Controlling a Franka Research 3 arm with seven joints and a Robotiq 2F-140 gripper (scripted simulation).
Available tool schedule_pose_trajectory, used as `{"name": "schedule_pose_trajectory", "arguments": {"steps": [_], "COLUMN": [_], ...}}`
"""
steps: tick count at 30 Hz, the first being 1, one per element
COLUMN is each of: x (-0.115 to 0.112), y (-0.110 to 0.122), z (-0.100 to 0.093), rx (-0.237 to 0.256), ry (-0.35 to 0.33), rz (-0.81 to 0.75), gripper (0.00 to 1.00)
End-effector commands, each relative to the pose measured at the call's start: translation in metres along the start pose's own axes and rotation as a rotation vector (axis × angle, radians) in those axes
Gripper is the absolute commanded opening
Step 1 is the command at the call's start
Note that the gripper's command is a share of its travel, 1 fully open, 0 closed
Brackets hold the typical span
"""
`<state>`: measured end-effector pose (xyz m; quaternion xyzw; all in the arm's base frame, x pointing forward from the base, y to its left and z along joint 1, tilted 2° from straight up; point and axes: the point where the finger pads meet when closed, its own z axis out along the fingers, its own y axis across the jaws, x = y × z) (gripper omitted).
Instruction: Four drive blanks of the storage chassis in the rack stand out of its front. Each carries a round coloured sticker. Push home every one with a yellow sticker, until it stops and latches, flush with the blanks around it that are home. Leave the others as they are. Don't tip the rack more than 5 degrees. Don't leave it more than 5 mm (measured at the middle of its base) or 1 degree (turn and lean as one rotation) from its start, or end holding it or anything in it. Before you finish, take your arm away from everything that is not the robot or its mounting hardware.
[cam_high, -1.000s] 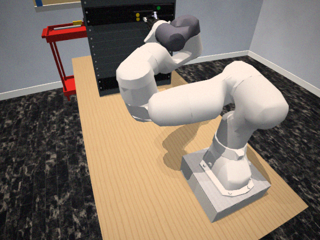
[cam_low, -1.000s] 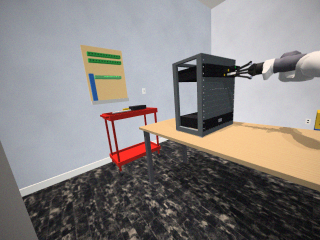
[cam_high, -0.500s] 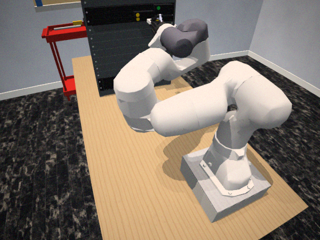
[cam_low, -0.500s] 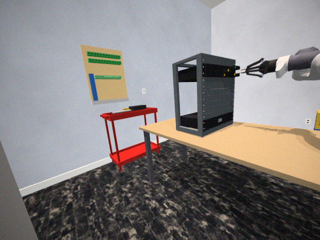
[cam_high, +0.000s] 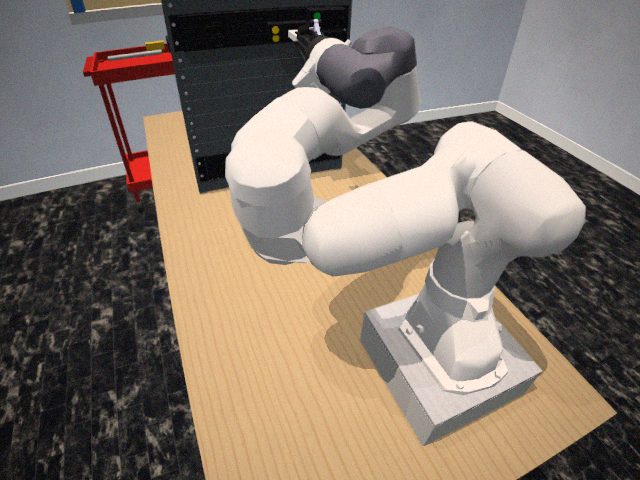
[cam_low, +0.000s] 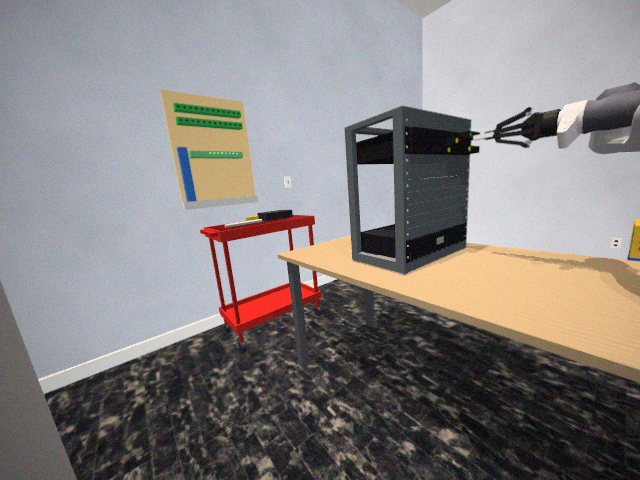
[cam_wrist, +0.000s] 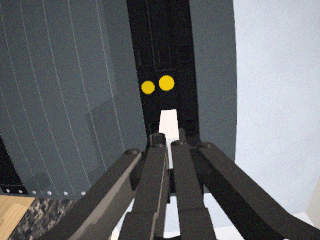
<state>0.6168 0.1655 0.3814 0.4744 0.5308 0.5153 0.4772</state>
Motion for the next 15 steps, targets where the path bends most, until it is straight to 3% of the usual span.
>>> {"name": "schedule_pose_trajectory", "arguments": {"steps": [1,8,15], "x": [-0.002,-0.002,-0.003], "y": [-0.001,-0.001,-0.001], "z": [0.001,0.035,0.039], "rx": [0.008,0.008,0.008], "ry": [-0.009,-0.009,-0.009], "rz": [-0.007,-0.007,-0.007], "gripper": [0.00,0.00,0.00]}}
